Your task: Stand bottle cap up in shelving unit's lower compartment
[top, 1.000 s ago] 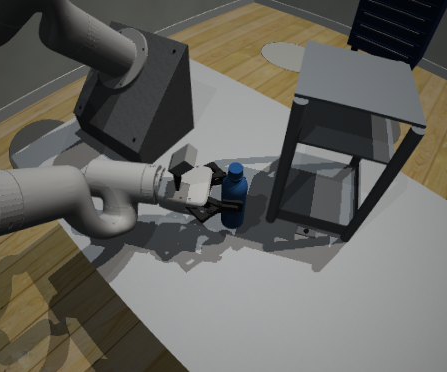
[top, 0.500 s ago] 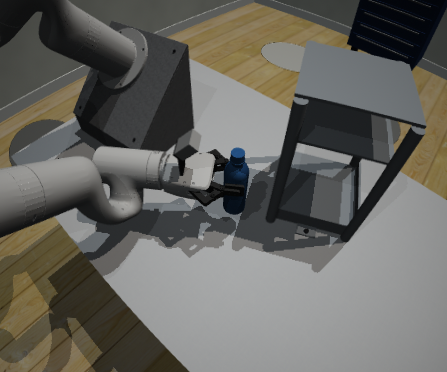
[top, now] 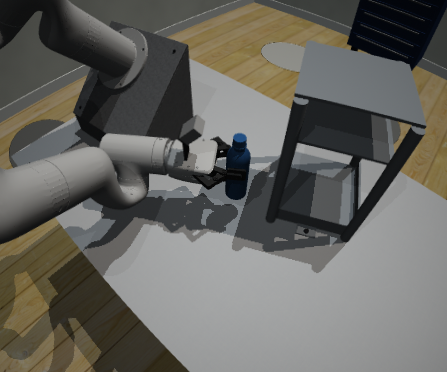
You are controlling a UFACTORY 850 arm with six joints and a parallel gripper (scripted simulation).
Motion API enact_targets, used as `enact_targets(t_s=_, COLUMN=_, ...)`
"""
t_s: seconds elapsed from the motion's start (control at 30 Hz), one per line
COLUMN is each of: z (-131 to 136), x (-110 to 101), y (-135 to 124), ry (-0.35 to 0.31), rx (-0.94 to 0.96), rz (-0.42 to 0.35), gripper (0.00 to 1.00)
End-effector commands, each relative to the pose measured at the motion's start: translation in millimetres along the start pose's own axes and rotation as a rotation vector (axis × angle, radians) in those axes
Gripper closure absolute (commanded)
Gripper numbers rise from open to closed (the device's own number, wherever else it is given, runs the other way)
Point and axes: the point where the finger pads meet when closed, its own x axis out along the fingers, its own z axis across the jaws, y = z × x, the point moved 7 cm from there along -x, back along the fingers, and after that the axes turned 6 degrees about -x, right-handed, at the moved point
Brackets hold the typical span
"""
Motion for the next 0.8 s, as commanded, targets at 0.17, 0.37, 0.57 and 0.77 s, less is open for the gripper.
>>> enact_targets(t_s=0.17, z=-31, x=0, y=4, ry=-0.001, rx=0.000, rz=0.001, gripper=1.00)
enact_targets(t_s=0.37, z=-41, x=0, y=5, ry=-0.001, rx=0.000, rz=0.001, gripper=1.00)
enact_targets(t_s=0.57, z=-53, x=0, y=6, ry=-0.001, rx=0.000, rz=0.001, gripper=1.00)
enact_targets(t_s=0.77, z=-63, x=0, y=7, ry=-0.001, rx=0.000, rz=0.001, gripper=1.00)
